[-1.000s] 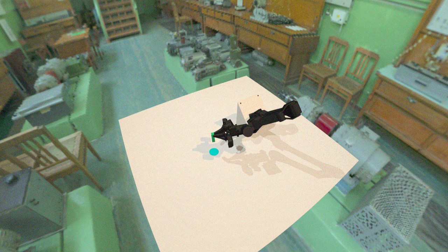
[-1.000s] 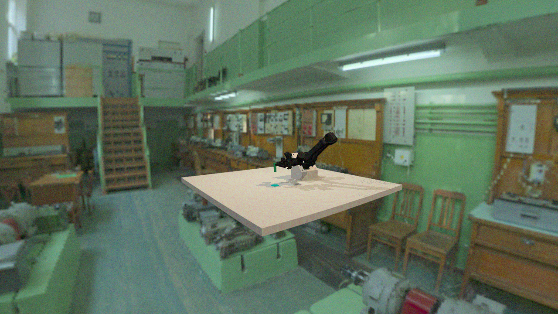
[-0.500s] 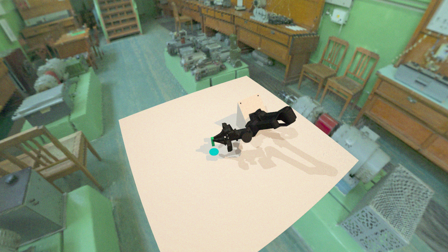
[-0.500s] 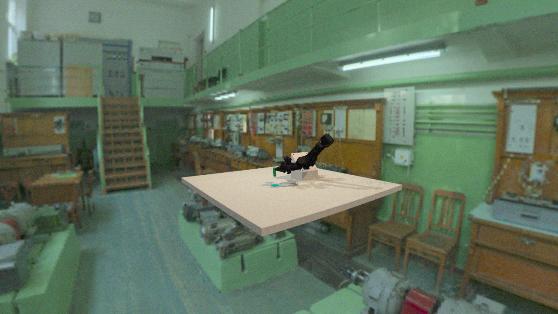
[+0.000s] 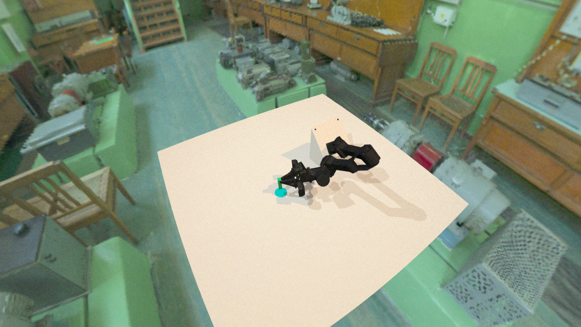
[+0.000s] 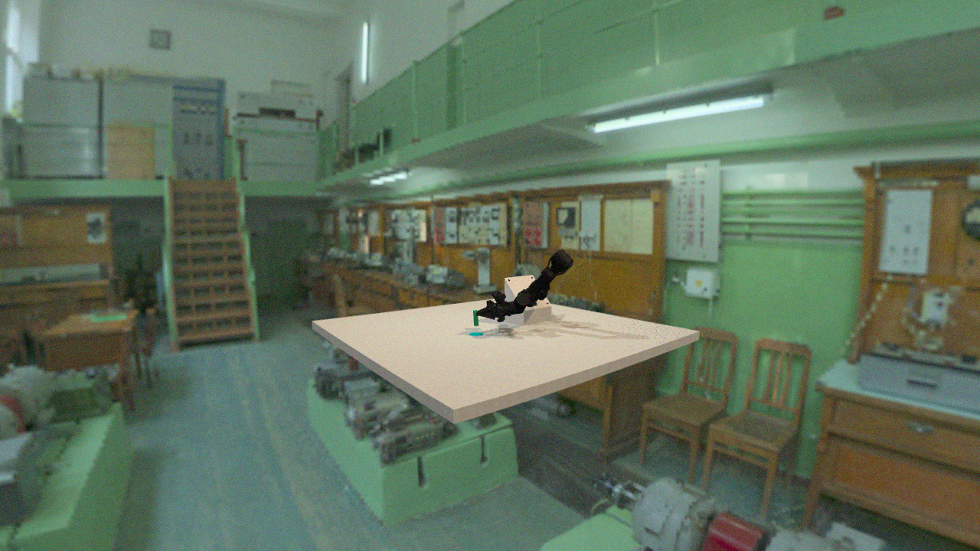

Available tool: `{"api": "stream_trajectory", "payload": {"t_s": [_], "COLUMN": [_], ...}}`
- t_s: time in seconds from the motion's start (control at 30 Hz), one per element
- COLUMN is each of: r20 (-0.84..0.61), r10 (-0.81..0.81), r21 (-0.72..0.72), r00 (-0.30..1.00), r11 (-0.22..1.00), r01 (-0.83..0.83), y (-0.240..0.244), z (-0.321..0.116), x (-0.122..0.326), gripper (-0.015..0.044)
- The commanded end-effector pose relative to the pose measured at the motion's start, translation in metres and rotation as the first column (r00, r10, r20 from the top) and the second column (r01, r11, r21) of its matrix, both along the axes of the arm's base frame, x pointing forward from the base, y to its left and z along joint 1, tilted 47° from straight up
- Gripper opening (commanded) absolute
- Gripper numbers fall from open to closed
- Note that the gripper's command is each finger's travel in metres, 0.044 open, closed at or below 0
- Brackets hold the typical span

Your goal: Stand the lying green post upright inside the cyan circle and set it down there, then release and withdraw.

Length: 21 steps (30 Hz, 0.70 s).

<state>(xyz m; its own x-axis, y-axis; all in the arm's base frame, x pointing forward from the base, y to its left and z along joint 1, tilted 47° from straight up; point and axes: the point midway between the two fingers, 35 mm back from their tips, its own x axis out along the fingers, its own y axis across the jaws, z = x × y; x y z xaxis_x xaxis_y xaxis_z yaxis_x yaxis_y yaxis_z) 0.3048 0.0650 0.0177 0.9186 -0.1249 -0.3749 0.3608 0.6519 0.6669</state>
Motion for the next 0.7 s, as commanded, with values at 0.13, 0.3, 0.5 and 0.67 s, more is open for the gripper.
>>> {"api": "stream_trajectory", "payload": {"t_s": [0.13,0.3,0.5,0.67], "r20": [0.005,0.004,0.001,0.001], "r10": [-0.006,-0.004,0.001,0.001], "r21": [-0.001,-0.002,-0.003,-0.003], "r00": [1.000,1.000,1.000,1.000], "r11": [1.000,1.000,1.000,1.000], "r01": [0.006,0.004,-0.001,-0.001], "y": [0.009,0.015,0.025,0.025], "z": [-0.011,-0.017,-0.026,-0.026], "x": [-0.005,-0.005,-0.005,-0.005], "gripper": [0.0023,0.0023,0.0023,0.0023]}}
